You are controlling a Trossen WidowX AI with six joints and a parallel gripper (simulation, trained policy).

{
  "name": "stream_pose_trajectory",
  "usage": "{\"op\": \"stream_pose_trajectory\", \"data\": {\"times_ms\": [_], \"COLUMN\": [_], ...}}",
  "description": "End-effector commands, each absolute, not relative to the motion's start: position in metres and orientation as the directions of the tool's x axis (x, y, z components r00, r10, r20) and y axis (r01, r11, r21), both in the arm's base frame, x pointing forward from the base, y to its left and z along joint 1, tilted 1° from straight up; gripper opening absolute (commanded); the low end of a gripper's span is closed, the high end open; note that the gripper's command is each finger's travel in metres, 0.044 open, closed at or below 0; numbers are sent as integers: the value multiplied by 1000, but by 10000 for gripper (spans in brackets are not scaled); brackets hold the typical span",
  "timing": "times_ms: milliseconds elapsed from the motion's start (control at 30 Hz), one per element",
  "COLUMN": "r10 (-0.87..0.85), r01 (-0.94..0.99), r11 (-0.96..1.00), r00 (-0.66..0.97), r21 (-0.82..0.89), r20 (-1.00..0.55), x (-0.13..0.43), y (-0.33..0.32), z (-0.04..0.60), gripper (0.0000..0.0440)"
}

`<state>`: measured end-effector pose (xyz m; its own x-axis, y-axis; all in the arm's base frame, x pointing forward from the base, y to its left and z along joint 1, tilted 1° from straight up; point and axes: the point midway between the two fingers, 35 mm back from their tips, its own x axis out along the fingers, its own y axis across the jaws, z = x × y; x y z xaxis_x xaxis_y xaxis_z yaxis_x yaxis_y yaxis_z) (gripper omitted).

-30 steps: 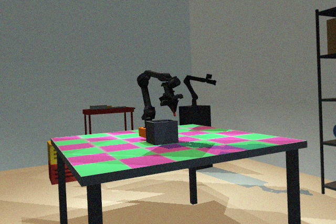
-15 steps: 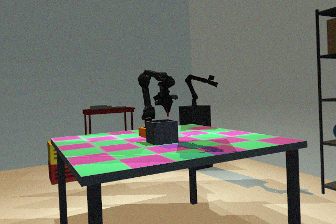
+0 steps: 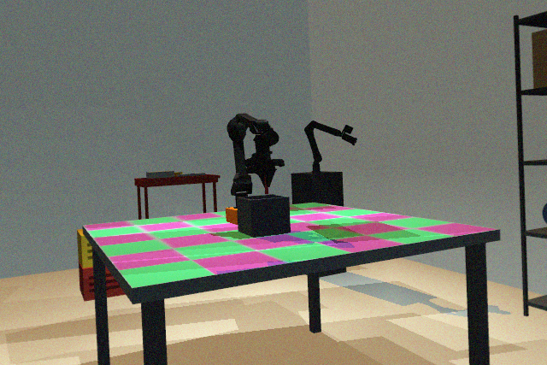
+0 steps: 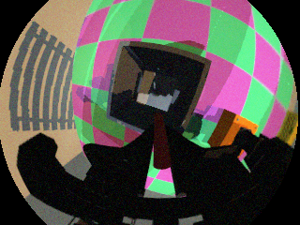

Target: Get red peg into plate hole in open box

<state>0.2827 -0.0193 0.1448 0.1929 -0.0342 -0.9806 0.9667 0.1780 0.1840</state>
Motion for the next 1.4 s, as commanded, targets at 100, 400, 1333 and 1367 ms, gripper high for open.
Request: {"op": "stream_pose_trajectory", "data": {"times_ms": [100,400,1333,1367], "r10": [-28,-16,8,7], "r01": [971,974,961,961], "r11": [182,185,261,265], "r00": [163,136,89,85], "r21": [155,131,88,83], "r20": [-986,-991,-996,-996], "x": [289,295,313,314], "y": [-32,-43,-57,-58], "z": [132,109,48,46], "gripper": [0,0,39,58]}}
